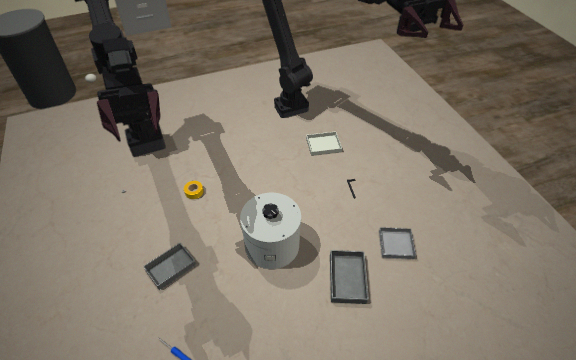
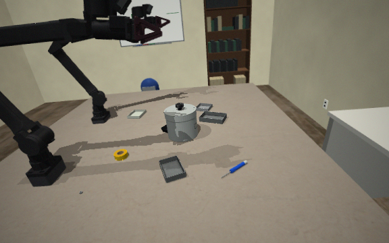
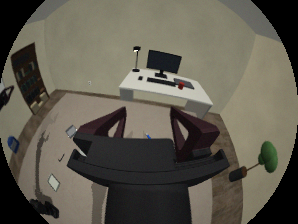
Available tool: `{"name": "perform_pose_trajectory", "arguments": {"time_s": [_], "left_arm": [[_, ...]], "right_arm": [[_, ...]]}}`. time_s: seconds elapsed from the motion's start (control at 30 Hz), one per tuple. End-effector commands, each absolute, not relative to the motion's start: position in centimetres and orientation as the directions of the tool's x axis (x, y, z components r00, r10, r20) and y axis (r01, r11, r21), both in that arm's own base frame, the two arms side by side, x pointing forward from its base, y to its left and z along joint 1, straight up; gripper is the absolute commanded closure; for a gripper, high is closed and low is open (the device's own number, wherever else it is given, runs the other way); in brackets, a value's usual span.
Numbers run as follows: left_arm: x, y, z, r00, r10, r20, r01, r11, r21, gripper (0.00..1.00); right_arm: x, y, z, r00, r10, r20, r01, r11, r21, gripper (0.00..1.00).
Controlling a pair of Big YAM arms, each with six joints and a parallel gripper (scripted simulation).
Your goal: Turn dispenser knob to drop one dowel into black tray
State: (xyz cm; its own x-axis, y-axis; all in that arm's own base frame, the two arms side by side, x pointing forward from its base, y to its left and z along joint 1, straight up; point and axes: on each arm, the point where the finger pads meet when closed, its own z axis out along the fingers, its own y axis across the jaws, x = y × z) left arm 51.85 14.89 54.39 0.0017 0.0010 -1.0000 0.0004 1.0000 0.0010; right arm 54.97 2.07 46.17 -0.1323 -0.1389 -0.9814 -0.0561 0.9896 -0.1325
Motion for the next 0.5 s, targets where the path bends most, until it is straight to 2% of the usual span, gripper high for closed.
{"name": "perform_pose_trajectory", "arguments": {"time_s": [0.0, 0.2, 0.3, 0.47], "left_arm": [[52.1, 15.5, 54.3, 0.006, 0.008, -1.000, -0.007, 1.000, 0.008, 0.00], [52.1, 15.5, 54.3, 0.006, 0.008, -1.000, -0.007, 1.000, 0.008, 0.00], [52.1, 15.5, 54.3, 0.006, 0.008, -1.000, -0.007, 1.000, 0.008, 0.00], [52.1, 15.5, 54.3, 0.006, 0.008, -1.000, -0.007, 1.000, 0.008, 0.00]], "right_arm": [[56.7, 3.9, 50.1, -0.120, -0.278, -0.953, -0.106, 0.958, -0.266, 0.31], [59.2, 6.6, 46.9, -0.219, -0.429, -0.877, -0.217, 0.897, -0.385, 0.31], [58.6, 5.5, 48.5, -0.207, -0.419, -0.884, -0.189, 0.904, -0.385, 0.31], [61.1, 9.3, 43.7, -0.272, -0.552, -0.788, -0.336, 0.822, -0.460, 0.31]]}}
